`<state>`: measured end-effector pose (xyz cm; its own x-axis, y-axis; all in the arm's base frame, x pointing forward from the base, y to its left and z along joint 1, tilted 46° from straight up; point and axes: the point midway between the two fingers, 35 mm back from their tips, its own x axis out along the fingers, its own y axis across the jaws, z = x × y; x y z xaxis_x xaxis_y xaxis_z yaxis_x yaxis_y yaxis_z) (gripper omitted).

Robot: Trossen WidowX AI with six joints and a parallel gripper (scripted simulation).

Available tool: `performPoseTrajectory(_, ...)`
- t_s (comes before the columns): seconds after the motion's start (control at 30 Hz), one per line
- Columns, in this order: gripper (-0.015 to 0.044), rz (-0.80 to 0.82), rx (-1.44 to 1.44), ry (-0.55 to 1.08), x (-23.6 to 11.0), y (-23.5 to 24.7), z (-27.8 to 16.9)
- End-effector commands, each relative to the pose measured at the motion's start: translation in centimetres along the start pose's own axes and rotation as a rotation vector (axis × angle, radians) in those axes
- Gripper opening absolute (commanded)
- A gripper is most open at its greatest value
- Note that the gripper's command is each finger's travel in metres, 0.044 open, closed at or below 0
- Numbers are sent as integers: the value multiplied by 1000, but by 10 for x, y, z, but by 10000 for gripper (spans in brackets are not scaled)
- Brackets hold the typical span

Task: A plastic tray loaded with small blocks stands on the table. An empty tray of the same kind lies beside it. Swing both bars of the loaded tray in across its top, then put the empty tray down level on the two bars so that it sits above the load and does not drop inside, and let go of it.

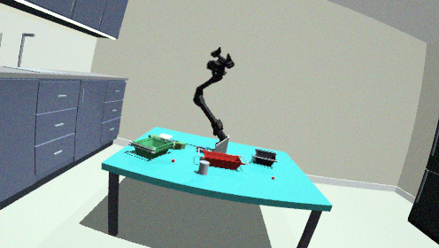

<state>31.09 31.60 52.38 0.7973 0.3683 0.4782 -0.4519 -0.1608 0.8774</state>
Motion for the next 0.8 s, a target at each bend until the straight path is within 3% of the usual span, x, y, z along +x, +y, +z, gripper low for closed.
performPoseTrajectory(0.0,374,0,0,0,0,0,0)
performPoseTrajectory(0.23,190,-3,-4,-1,0,-1,1)
performPoseTrajectory(0.37,85,-81,-104,-32,8,-27,15)
performPoseTrajectory(0.77,81,-608,-663,-137,14,-171,131)
